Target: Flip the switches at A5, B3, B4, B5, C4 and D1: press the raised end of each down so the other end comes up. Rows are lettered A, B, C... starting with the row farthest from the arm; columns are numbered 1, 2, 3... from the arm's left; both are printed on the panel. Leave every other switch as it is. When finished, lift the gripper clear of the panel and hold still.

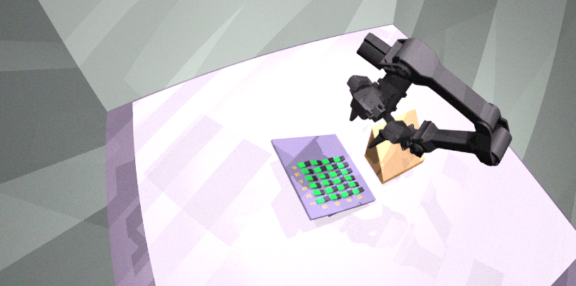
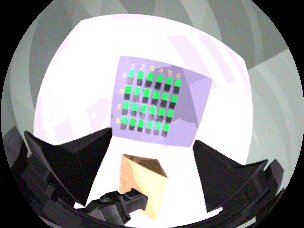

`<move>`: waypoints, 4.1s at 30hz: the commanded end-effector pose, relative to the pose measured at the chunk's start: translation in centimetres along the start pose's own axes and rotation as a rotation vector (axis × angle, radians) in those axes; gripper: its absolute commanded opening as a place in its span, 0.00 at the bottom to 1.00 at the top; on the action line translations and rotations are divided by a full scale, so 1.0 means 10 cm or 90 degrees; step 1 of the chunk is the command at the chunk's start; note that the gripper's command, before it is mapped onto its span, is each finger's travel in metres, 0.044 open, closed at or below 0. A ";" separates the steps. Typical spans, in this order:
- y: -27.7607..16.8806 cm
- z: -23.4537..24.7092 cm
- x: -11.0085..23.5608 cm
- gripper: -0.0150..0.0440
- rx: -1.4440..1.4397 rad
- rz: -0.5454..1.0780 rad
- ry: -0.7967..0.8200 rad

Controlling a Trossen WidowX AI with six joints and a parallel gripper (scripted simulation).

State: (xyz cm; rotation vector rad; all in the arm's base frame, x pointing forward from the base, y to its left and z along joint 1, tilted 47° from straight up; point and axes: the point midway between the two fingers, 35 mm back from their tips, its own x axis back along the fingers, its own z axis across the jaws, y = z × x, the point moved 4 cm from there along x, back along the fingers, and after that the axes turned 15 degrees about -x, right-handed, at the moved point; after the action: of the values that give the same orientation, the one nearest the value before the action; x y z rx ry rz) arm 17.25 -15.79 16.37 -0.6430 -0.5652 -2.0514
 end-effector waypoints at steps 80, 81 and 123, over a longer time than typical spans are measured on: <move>0.65 -0.14 -1.66 0.25 -0.016 0.037 0.005; 0.65 -0.14 -1.66 0.25 -0.016 0.037 0.005; 0.67 -0.16 -1.46 0.25 -0.016 0.030 0.001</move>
State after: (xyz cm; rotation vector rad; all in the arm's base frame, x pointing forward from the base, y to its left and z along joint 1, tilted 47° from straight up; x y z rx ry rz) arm 30.18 -9.69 5.81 -0.6599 -0.5051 -2.0020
